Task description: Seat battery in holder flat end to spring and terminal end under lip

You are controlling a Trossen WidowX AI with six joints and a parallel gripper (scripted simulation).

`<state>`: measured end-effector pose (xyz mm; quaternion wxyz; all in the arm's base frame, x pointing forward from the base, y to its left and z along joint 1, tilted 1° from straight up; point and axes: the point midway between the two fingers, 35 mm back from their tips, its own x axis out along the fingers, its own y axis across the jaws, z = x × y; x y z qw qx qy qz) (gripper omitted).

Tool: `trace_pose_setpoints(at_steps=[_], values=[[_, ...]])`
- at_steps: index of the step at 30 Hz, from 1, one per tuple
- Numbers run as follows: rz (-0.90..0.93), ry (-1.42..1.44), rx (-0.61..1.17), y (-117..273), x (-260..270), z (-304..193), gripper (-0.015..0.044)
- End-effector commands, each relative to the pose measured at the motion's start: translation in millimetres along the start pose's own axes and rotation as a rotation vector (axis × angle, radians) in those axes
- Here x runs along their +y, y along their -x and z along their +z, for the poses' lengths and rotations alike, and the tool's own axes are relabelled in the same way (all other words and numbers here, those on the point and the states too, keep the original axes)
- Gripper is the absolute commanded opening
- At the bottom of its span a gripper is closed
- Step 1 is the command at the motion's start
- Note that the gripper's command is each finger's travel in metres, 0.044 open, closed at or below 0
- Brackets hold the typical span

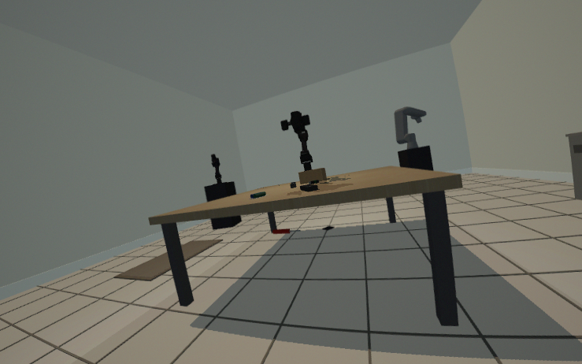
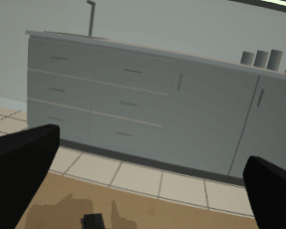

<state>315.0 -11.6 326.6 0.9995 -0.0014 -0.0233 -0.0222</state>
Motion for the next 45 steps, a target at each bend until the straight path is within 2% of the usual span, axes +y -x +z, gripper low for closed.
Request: trace_pose_setpoints(at_steps=[1, 3, 7, 14, 22, 24, 45], values=[[0.002, -0.01, 0.013, -2, 1, -3, 0.0374], [0.009, -0.086, 0.119, -14, 5, -26, 0.0321], [-0.019, -0.306, 0.44, -36, 18, -100, 0.0221], [-0.244, -0.607, 0.977, -26, 39, -224, 0.0221], [-0.743, -0.767, 1.424, 30, 50, -317, 0.0221], [-0.793, -0.769, 1.451, 35, 50, -322, 0.0221], [-0.793, -0.769, 1.452, 35, 51, -346, 0.0221]])
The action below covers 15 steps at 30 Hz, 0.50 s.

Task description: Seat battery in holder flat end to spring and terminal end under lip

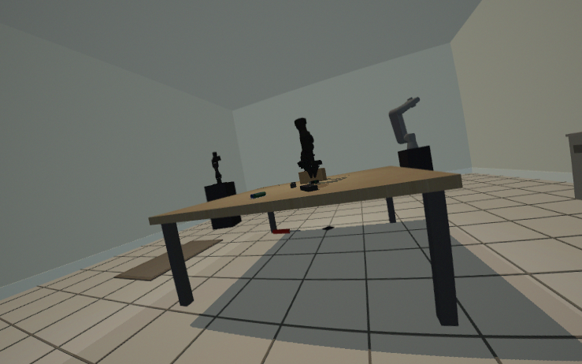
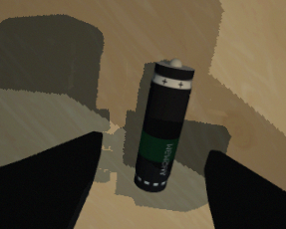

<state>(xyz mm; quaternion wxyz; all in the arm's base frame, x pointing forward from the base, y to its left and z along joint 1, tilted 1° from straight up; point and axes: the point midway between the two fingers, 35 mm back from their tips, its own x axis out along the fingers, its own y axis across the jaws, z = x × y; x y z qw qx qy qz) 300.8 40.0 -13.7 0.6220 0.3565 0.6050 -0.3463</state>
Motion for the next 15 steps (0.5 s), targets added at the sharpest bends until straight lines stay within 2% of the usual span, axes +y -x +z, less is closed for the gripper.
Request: trace_pose_setpoints(at_steps=[1, 15], values=[[-0.011, -0.003, 0.001, -9, -3, -1, 0.0221], [-0.011, -0.003, 0.001, -32, -4, -1, 0.0221]])
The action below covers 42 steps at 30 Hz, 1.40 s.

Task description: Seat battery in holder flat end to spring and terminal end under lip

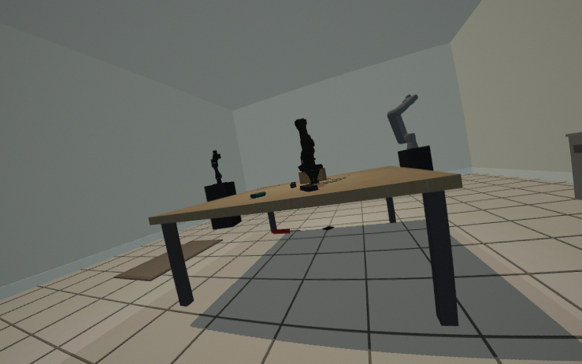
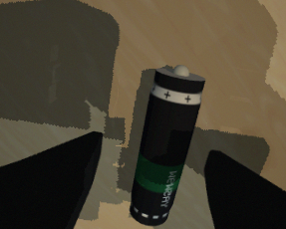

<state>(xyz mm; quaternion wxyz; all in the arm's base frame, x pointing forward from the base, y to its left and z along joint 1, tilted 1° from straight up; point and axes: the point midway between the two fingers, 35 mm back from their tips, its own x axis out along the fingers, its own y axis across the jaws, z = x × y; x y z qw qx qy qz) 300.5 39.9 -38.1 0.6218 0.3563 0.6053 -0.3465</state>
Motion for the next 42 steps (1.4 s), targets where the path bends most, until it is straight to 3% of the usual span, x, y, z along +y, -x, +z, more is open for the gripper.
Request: trace_pose_setpoints(at_steps=[1, 3, 7, 15, 21, 27, 32, 42], values=[[-0.01, -0.003, 0.001, -8, -3, -1, 0.0221], [-0.01, -0.003, 0.001, -9, -4, -1, 0.0221], [-0.01, -0.003, 0.001, -9, -4, -1, 0.0116], [-0.01, -0.003, 0.001, -9, -4, -1, 0.0063], [-0.01, -0.003, 0.001, -8, -3, -1, 0.006], [-0.01, -0.003, 0.001, 35, -2, -1, 0.006], [-0.01, -0.014, 0.001, 41, -3, 0, 0.006], [-0.01, -0.606, -0.006, 49, -18, 37, 0.006]])
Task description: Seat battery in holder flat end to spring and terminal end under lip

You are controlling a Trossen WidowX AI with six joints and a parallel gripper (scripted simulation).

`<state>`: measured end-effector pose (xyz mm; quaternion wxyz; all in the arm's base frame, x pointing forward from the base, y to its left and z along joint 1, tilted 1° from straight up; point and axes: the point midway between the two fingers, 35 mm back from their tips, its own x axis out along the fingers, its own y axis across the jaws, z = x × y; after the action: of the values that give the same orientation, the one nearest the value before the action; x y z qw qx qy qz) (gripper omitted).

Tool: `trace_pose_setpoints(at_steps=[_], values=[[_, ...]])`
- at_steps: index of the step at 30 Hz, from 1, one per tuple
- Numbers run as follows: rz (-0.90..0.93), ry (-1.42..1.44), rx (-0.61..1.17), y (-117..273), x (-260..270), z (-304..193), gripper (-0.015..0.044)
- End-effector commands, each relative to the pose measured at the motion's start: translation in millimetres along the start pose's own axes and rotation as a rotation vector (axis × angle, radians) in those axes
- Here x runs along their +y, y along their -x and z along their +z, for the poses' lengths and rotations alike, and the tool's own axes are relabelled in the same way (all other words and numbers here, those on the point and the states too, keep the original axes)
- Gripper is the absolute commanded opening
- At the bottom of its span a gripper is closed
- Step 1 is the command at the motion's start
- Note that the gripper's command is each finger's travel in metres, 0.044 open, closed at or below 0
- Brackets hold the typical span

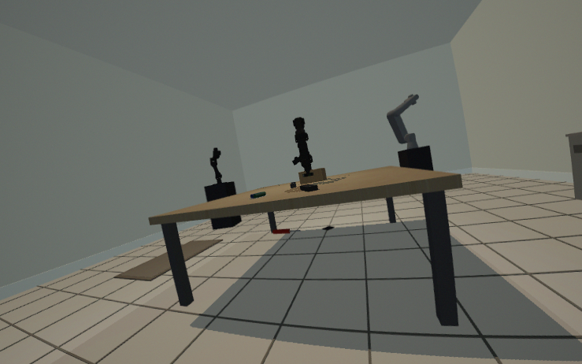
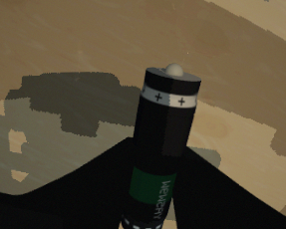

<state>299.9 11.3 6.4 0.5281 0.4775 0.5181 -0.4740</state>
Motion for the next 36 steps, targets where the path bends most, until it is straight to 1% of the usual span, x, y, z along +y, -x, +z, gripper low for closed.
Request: trace_pose_setpoints(at_steps=[1, 22, 24, 30, 36], values=[[0.005, -0.234, -0.002, 5, 1, 16, 0.006], [0.006, -1.568, -0.003, 23, -16, 105, 0.006], [0.006, -1.61, -0.003, 24, -17, 108, 0.006], [0.003, -1.611, -0.005, 24, -17, 108, 0.006], [-0.064, -1.608, -0.067, 11, -18, 108, 0.006]])
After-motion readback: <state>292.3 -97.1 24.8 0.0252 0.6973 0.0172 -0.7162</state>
